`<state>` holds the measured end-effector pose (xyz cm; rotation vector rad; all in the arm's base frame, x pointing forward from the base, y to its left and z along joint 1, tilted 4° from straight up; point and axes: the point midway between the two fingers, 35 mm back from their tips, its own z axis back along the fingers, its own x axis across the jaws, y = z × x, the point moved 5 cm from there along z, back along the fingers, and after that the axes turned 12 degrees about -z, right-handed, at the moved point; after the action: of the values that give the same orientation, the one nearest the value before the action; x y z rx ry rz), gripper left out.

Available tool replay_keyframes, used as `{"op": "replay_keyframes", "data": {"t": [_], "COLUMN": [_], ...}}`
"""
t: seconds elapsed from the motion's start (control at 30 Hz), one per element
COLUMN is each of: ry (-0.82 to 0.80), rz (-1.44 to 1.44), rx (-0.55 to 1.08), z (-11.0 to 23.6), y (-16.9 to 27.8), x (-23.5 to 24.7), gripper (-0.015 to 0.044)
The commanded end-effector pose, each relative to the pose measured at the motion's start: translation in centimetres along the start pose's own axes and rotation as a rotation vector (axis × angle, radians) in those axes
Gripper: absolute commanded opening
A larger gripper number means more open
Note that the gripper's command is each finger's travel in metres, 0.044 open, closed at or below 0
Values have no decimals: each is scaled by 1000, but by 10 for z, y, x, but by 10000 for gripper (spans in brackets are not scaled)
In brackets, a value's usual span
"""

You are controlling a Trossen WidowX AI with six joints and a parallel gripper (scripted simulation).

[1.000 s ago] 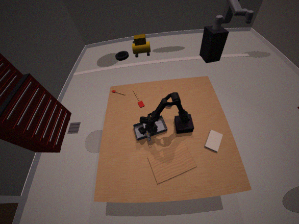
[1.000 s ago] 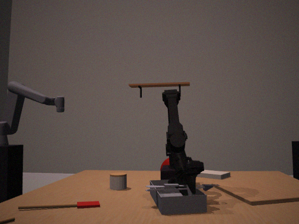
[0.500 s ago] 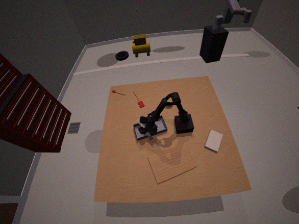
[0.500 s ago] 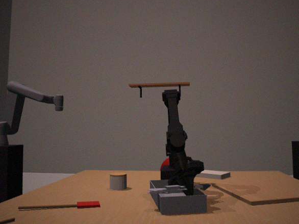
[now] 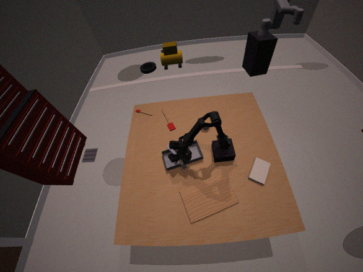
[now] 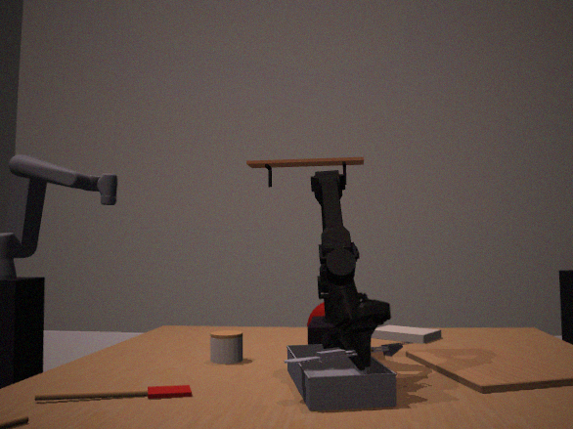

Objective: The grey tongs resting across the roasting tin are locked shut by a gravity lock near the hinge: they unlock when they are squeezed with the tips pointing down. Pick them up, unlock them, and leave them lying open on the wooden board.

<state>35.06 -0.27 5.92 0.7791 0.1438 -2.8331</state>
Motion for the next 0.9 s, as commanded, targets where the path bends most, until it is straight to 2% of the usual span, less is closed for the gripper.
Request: {"op": "replay_keyframes", "data": {"t": [0.0,0.07,0.5,0.87], "ry": [33,32,25,-127], "rz": [1,0,-5,-98], "rx": [13,14,15,44], "z": [40,52,51,46], "y": [-4,-6,-6,-8], "x": [-27,-32,-32,-39], "gripper": [-150,-150,-150,-150]}}
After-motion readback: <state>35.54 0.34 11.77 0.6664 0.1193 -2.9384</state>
